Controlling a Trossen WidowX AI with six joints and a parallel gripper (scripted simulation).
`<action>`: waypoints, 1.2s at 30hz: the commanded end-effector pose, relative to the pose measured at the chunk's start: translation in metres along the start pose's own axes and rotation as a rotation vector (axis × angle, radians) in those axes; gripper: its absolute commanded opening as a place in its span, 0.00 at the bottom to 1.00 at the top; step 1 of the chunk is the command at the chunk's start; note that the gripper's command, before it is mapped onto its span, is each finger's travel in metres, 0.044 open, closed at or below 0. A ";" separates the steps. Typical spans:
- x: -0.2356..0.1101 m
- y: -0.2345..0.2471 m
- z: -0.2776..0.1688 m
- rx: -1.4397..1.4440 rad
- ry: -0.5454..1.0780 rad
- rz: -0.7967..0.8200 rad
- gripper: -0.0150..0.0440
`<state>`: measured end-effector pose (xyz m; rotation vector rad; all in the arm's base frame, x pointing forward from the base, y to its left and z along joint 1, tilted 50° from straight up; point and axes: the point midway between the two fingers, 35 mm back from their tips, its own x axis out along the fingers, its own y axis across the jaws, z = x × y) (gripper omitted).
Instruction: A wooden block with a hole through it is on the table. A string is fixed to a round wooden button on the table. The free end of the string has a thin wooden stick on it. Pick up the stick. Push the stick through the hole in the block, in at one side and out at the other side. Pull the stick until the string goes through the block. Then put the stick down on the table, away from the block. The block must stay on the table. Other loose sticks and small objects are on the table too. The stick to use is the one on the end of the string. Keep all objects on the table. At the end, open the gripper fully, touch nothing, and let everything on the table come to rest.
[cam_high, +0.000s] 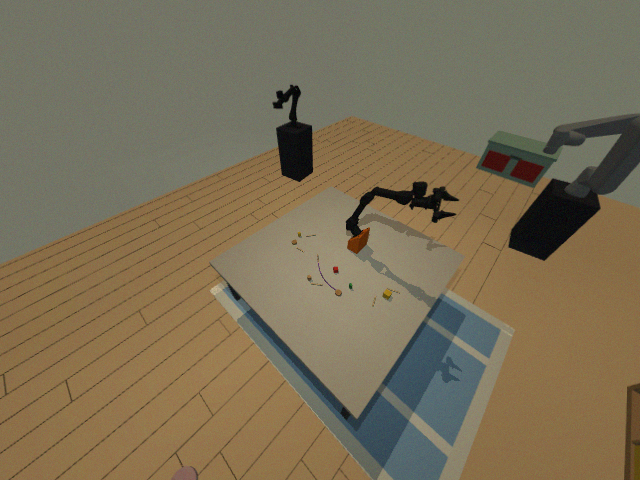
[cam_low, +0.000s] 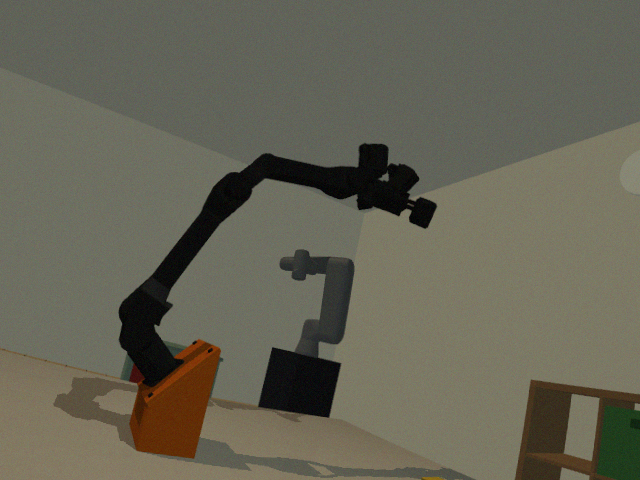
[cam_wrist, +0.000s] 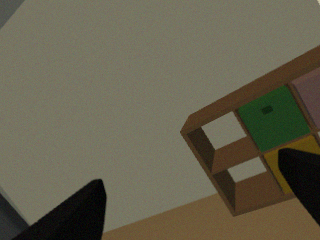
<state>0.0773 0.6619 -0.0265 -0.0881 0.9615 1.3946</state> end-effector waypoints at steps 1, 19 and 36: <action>0.000 0.000 0.000 0.000 0.000 0.000 0.98; -0.124 -0.238 -0.019 -0.138 0.242 -0.571 1.00; -0.351 -0.384 -0.140 -0.215 0.922 -0.866 1.00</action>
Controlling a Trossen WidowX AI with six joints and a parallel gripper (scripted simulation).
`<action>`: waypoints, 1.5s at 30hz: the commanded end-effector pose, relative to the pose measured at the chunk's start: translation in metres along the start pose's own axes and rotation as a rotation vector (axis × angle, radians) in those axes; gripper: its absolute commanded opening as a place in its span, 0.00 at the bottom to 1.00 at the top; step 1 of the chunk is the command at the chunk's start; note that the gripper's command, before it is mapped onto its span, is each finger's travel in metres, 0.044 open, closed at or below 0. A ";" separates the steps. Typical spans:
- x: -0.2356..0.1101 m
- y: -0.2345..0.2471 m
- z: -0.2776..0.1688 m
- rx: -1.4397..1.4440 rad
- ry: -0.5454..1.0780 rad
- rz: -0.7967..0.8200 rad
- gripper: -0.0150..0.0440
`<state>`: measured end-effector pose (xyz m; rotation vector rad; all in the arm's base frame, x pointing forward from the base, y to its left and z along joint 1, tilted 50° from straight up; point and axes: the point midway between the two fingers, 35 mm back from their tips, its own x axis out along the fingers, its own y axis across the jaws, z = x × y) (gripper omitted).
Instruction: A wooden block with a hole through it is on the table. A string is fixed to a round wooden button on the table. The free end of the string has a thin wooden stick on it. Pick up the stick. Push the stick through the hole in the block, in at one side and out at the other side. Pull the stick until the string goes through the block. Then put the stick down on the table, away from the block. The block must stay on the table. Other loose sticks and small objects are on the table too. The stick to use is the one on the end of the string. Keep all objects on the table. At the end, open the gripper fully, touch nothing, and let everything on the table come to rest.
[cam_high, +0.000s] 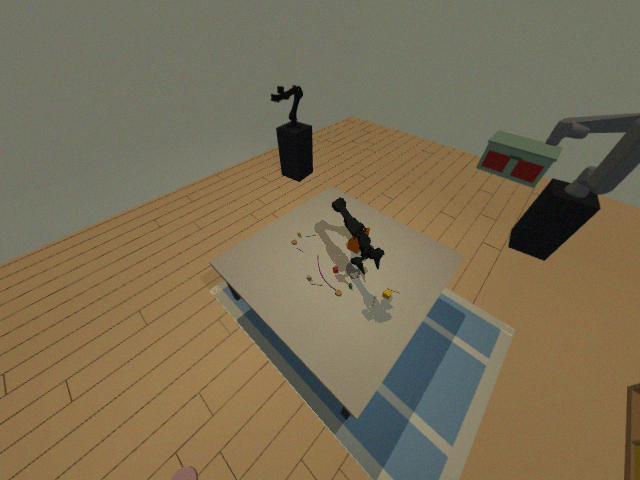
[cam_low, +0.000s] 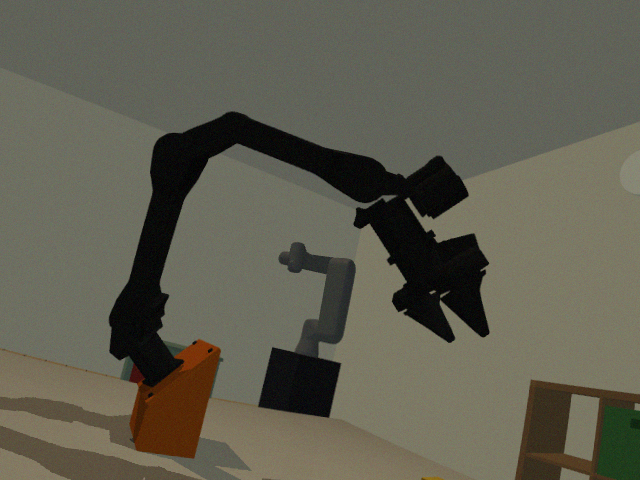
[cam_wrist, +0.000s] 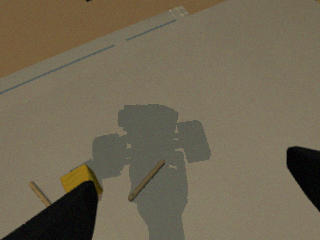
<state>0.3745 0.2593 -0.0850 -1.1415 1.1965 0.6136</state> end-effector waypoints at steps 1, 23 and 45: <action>0.007 -0.023 -0.056 -0.080 0.153 -0.009 1.00; -0.018 -0.060 -0.298 -0.481 0.740 0.265 1.00; -0.018 -0.060 -0.297 -0.474 0.736 0.263 0.66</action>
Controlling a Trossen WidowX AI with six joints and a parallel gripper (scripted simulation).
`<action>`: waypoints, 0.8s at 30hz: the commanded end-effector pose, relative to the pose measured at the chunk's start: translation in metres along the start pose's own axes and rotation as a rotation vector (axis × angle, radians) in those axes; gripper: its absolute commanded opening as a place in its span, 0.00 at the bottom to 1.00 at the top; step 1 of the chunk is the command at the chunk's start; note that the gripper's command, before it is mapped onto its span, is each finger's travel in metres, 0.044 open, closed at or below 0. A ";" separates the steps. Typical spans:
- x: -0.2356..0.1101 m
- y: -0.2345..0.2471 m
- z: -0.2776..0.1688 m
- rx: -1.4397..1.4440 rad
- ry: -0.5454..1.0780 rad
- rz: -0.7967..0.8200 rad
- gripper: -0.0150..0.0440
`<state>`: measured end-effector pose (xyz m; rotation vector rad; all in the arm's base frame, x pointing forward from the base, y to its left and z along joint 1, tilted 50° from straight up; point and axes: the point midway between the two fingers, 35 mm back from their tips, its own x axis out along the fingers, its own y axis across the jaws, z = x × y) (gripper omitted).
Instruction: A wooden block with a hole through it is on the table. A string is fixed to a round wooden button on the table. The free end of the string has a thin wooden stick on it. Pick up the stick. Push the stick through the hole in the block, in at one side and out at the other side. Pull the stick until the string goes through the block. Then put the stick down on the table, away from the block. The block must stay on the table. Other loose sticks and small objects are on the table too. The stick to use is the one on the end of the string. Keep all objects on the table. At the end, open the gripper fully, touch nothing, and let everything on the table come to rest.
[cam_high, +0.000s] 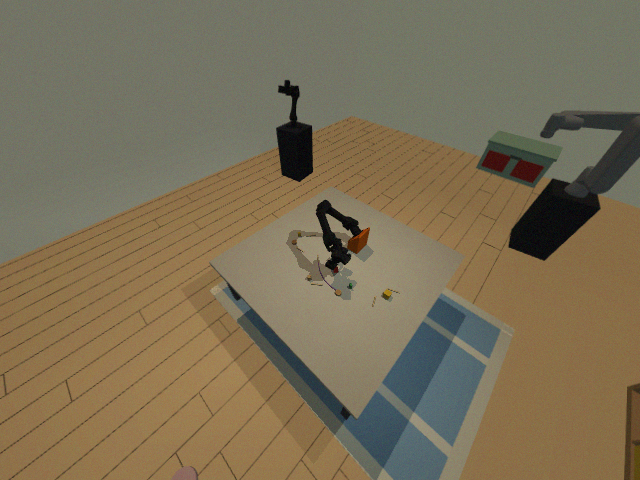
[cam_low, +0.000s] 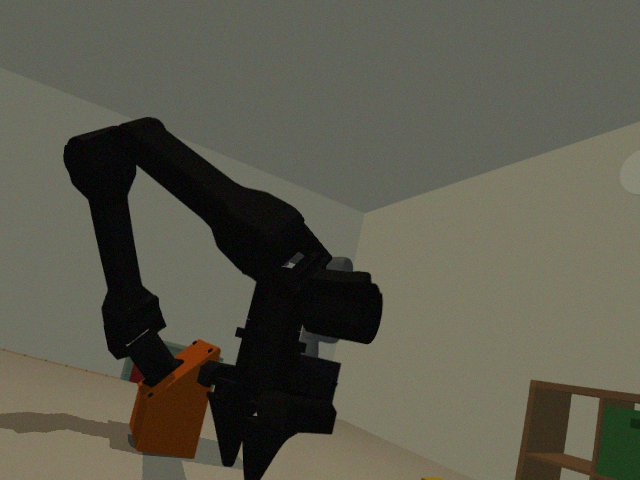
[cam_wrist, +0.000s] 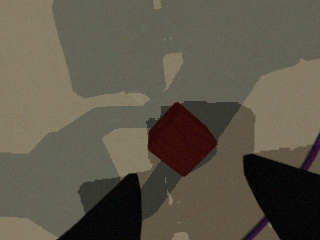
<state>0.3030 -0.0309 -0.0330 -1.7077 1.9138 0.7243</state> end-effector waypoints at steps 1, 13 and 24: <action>0.000 0.000 0.000 0.000 0.000 0.000 0.61; 0.000 0.000 0.000 0.000 0.000 0.000 0.25; 0.000 0.000 0.000 0.000 0.000 0.000 0.25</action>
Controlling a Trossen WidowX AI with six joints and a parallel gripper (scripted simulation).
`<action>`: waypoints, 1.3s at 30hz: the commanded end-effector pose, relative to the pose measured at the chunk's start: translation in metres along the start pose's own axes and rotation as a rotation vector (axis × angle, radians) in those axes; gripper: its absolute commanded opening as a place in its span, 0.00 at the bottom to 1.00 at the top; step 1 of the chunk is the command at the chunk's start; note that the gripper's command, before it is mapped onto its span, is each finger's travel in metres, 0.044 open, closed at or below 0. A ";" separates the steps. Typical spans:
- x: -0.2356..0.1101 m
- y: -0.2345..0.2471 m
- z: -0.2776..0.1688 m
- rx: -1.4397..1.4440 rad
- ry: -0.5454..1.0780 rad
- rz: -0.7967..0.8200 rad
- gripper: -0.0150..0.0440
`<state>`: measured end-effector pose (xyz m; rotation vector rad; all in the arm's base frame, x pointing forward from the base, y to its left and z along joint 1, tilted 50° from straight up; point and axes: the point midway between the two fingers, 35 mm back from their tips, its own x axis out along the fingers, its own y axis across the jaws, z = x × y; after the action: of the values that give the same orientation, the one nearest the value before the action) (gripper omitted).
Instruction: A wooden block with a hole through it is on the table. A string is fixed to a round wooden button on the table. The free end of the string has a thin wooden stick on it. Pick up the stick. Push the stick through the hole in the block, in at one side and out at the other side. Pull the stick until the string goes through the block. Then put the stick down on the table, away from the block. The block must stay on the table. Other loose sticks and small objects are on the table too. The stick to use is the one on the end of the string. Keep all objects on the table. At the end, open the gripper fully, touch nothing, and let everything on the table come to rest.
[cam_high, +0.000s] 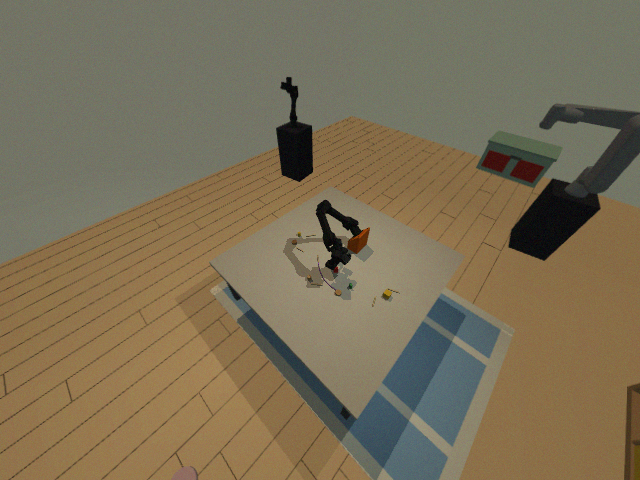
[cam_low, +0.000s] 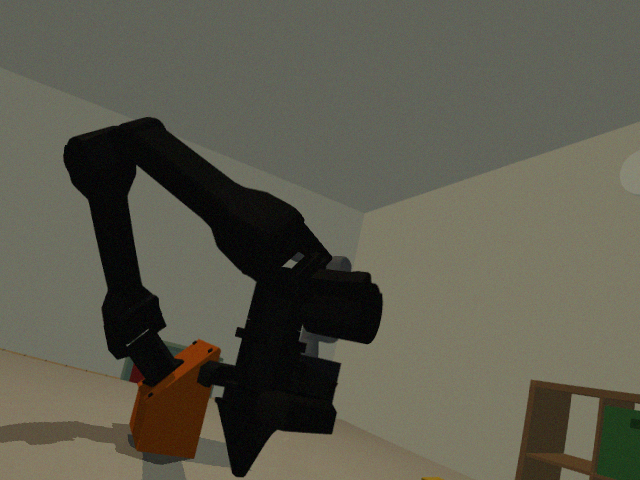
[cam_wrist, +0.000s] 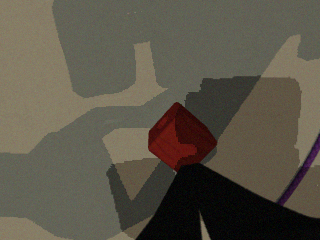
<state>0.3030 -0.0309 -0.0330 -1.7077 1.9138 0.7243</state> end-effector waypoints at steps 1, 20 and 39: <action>0.000 0.000 0.000 0.000 0.000 0.000 0.25; 0.000 0.000 0.000 0.000 0.000 0.000 0.30; 0.000 -0.003 -0.017 0.492 -0.004 -0.002 0.52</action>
<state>0.3044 -0.0349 -0.0284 -1.5522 1.9114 0.4710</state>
